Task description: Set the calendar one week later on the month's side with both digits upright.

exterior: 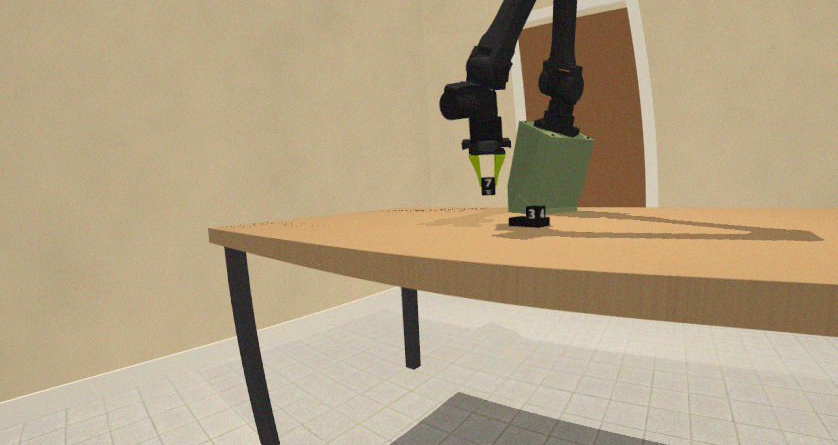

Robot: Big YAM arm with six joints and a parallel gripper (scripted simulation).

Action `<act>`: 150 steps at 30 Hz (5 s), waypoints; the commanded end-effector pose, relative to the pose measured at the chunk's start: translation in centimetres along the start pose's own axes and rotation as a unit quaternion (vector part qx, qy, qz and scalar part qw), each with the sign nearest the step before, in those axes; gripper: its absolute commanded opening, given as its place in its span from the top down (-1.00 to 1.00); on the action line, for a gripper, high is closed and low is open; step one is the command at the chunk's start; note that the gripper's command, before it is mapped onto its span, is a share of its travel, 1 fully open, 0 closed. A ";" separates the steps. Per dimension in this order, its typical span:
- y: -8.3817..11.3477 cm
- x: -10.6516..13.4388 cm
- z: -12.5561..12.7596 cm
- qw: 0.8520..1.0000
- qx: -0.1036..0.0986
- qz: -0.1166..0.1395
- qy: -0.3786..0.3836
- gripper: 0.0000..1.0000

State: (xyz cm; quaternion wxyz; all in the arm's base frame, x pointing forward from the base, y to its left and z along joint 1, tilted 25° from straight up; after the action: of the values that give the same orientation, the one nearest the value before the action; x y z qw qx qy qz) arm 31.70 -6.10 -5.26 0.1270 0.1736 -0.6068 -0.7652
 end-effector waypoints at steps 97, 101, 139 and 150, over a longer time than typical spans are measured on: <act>-2.2 4.7 -0.6 0.865 -0.020 -0.501 -0.007 0.51; -2.5 4.2 -0.5 0.865 -0.022 -0.501 0.001 0.51; -7.5 2.7 -0.2 0.866 -0.025 -0.500 0.006 0.51; -8.3 2.5 -0.1 0.866 -0.025 -0.500 0.006 0.51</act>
State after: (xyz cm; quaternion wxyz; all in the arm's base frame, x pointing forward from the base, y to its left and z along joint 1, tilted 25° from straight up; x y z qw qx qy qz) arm 29.46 -5.76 -13.40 -0.2657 0.4539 -0.4224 -0.7383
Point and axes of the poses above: the point where the finger pads meet when closed, its own y axis back along the fingers, its own z axis across the jaws, x = y × z, the point moved 4 cm from there along y, back along the fingers, and after that the axes turned 3 degrees about -y, right-handed, at the moved point
